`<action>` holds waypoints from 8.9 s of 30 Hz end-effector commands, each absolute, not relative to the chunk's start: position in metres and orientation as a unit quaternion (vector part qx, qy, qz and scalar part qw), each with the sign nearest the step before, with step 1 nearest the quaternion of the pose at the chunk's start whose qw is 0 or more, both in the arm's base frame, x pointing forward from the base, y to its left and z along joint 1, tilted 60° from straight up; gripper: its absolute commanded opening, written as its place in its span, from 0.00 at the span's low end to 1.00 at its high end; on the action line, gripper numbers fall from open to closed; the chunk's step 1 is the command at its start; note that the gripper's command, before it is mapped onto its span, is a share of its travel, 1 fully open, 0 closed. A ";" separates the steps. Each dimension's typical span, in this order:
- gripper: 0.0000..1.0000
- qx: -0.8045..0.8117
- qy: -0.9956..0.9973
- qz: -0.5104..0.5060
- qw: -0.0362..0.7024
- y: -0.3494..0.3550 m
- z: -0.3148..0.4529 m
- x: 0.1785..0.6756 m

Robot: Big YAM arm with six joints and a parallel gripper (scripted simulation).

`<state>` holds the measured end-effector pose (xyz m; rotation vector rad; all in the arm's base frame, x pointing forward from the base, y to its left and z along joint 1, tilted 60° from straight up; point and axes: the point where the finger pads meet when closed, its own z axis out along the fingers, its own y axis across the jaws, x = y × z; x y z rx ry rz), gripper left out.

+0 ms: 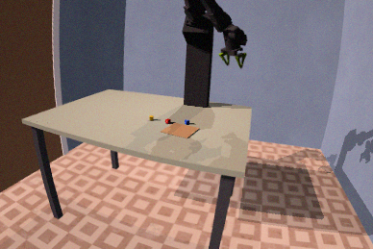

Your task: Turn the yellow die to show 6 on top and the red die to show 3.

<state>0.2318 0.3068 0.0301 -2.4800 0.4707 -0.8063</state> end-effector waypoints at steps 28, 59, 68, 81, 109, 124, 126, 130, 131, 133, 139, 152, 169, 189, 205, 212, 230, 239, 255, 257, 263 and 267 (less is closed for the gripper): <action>1.00 -0.872 0.306 -0.260 0.281 0.293 0.029 0.281; 1.00 -0.539 0.721 -0.123 0.419 0.130 0.037 0.462; 1.00 -0.408 0.786 -0.086 0.455 0.055 0.042 0.496; 1.00 -0.248 0.830 -0.039 0.499 -0.041 0.050 0.518; 1.00 -0.124 0.857 0.035 0.499 -0.036 0.045 0.528; 1.00 0.075 0.863 0.148 0.478 -0.034 0.036 0.544; 1.00 0.104 0.860 0.163 0.472 -0.033 0.035 0.546; 1.00 0.160 0.851 0.194 0.461 -0.032 0.032 0.550; 1.00 0.161 0.851 0.194 0.460 -0.032 0.032 0.550; 1.00 0.197 0.843 0.213 0.452 -0.033 0.030 0.553; 1.00 0.261 0.826 0.247 0.434 -0.031 0.026 0.558; 1.00 0.409 0.764 0.322 0.382 -0.029 0.018 0.569; 0.34 0.418 0.764 0.319 0.374 -0.033 0.011 0.562; 0.34 0.417 0.765 0.318 0.374 -0.033 0.011 0.562; 0.34 0.412 0.763 0.322 0.379 -0.029 0.015 0.572; 0.34 0.412 0.763 0.323 0.379 -0.027 0.012 0.578; 0.34 0.413 0.763 0.322 0.379 -0.023 -0.001 0.599; 0.34 0.415 0.762 0.320 0.380 -0.026 -0.006 0.606; 0.34 0.412 0.763 0.322 0.379 -0.020 -0.011 0.612; 0.34 0.412 0.764 0.322 0.379 -0.020 -0.011 0.612; 0.34 0.412 0.764 0.322 0.379 -0.020 -0.011 0.612; 0.34 0.412 0.764 0.322 0.379 -0.020 -0.011 0.612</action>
